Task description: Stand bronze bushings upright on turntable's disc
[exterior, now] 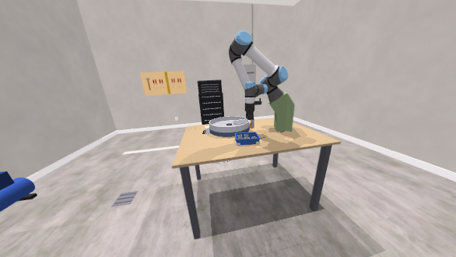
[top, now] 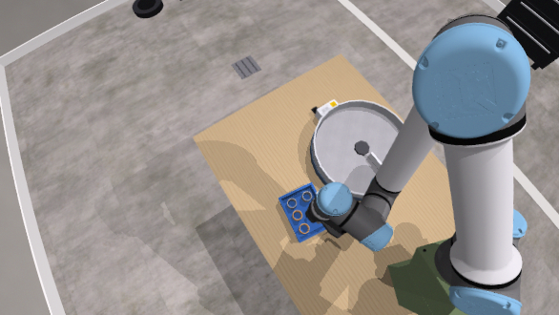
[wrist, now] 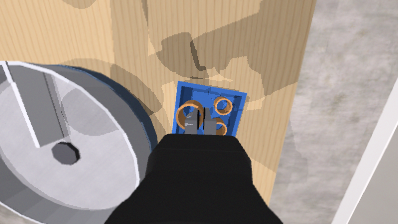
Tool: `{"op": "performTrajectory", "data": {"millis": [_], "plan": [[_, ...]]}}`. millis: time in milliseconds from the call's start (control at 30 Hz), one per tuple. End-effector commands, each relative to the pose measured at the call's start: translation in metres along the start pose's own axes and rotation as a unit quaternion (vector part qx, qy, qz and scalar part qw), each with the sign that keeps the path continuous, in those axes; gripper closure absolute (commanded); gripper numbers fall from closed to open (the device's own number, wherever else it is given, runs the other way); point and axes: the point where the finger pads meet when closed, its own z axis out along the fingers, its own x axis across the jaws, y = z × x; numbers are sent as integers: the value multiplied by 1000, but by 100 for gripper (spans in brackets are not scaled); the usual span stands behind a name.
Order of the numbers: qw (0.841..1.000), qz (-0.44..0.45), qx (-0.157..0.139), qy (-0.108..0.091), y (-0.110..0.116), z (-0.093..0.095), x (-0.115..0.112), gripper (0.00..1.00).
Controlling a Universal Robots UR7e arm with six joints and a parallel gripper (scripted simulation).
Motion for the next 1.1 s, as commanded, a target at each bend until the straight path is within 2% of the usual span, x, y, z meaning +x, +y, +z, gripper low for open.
{"op": "performTrajectory", "data": {"millis": [0, 300, 1067], "plan": [[1000, -1, 6, -3, -3, -17, -1, 100], [1000, -1, 5, -2, -2, -23, 0, 100], [1000, -1, 6, -3, -2, -22, -1, 100]]}}
